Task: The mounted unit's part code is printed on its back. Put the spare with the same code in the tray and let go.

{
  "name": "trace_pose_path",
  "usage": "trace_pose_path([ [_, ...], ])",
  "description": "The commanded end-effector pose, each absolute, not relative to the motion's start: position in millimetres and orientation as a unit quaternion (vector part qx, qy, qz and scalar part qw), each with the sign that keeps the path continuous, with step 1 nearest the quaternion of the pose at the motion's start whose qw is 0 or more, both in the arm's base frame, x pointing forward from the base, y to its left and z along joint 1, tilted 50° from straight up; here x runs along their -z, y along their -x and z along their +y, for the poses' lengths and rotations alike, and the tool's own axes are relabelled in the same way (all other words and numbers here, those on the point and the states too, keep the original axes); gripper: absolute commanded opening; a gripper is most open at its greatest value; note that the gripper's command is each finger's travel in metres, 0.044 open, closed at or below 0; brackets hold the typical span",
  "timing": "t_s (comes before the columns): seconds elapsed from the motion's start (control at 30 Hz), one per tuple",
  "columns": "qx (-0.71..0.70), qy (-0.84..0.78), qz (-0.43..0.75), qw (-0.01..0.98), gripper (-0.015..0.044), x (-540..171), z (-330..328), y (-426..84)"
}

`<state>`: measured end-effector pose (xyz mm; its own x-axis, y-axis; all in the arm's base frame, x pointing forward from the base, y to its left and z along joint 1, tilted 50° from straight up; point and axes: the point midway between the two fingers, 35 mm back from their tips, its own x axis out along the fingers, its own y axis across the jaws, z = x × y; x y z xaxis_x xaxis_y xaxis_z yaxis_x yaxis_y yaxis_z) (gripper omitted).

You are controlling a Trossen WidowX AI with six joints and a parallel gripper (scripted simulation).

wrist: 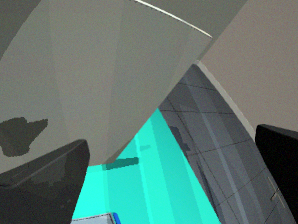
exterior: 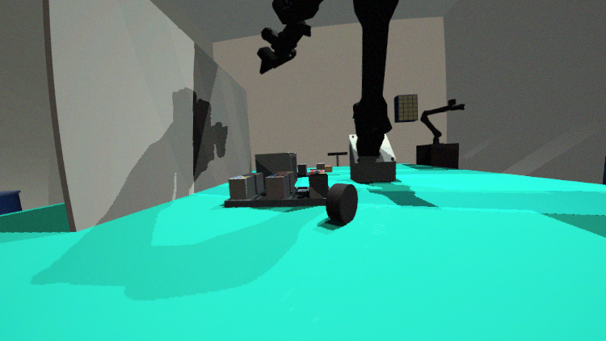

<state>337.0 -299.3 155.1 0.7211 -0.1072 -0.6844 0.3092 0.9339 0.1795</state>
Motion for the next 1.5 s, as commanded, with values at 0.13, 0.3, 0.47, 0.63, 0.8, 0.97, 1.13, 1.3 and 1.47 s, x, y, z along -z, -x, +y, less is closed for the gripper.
trace_pose_path([
  [0.13, -0.101, -0.205, 0.514, 0.827, 0.044, -110, -186, -376],
  [0.3, -0.223, -0.242, 0.599, 0.73, 0.044, -101, -110, -379],
  [0.47, -0.281, -0.262, 0.64, 0.665, 0.044, -102, -69, -376],
  [0.63, -0.281, -0.262, 0.64, 0.665, 0.044, -102, -69, -376],
  [0.8, -0.281, -0.262, 0.64, 0.665, 0.044, -102, -69, -376],
  [0.97, -0.281, -0.262, 0.64, 0.665, 0.044, -102, -69, -376],
  [1.13, -0.287, -0.256, 0.638, 0.667, 0.044, -103, -68, -375],
  [1.3, -0.429, -0.111, 0.56, 0.7, 0.044, -134, -24, -345],
  [1.47, -0.57, 0.062, 0.429, 0.698, 0.044, -158, 23, -298],
])
